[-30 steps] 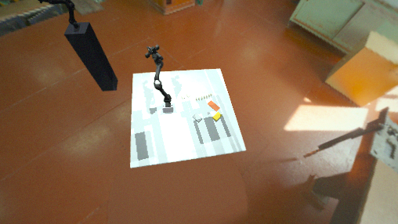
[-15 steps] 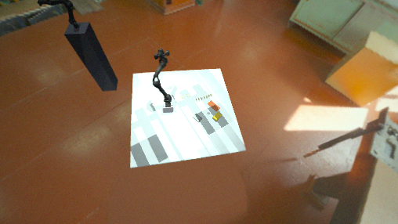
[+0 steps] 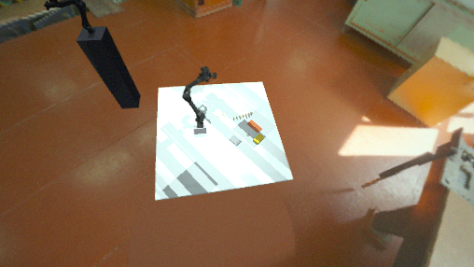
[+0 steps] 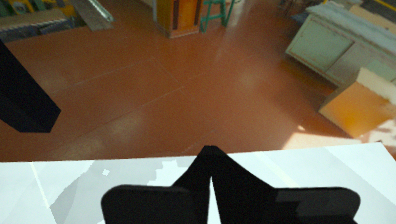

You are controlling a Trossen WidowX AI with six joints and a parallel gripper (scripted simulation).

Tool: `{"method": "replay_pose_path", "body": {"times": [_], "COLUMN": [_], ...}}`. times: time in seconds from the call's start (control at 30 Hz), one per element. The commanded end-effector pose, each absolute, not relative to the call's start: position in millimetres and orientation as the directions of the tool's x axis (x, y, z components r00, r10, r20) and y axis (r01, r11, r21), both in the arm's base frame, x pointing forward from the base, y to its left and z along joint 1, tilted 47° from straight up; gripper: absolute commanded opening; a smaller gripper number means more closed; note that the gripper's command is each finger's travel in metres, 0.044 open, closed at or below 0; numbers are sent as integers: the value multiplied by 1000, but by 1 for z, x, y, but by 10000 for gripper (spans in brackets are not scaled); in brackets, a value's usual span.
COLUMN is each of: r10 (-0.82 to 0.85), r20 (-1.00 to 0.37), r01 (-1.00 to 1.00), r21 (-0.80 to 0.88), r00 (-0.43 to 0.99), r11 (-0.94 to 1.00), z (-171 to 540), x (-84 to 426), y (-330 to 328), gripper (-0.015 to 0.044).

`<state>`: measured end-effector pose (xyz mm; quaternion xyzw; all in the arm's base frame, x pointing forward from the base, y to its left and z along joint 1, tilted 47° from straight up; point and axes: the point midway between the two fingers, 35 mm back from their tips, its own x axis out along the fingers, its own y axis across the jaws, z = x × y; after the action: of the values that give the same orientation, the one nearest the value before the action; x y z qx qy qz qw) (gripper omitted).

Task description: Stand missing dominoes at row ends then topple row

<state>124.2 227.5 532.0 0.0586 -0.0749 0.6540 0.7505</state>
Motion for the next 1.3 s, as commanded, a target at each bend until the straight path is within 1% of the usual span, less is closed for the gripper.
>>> {"method": "replay_pose_path", "body": {"times": [0.0, 0.2, 0.37, 0.53, 0.67, 0.8, 1.27], "r10": [975, 946, 885, 811, 756, 733, 733], "r20": [62, -157, -363, -538, -645, -680, -680], "r01": [-977, -945, -896, -824, -727, -612, -606], "r21": [40, 125, 220, 337, 464, 586, 592], "r00": [212, 283, 291, 229, 114, -14, -21], "r11": [210, 303, 385, 456, 506, 531, 532], "z": [493, 423, 353, 284, 229, 192, 190], "x": [161, 211, 246, 263, 262, 249, 248], "y": [235, 234, 218, 189, 157, 130, 129], "gripper": [0, 0, 0, 0, 0, 0, 0]}}
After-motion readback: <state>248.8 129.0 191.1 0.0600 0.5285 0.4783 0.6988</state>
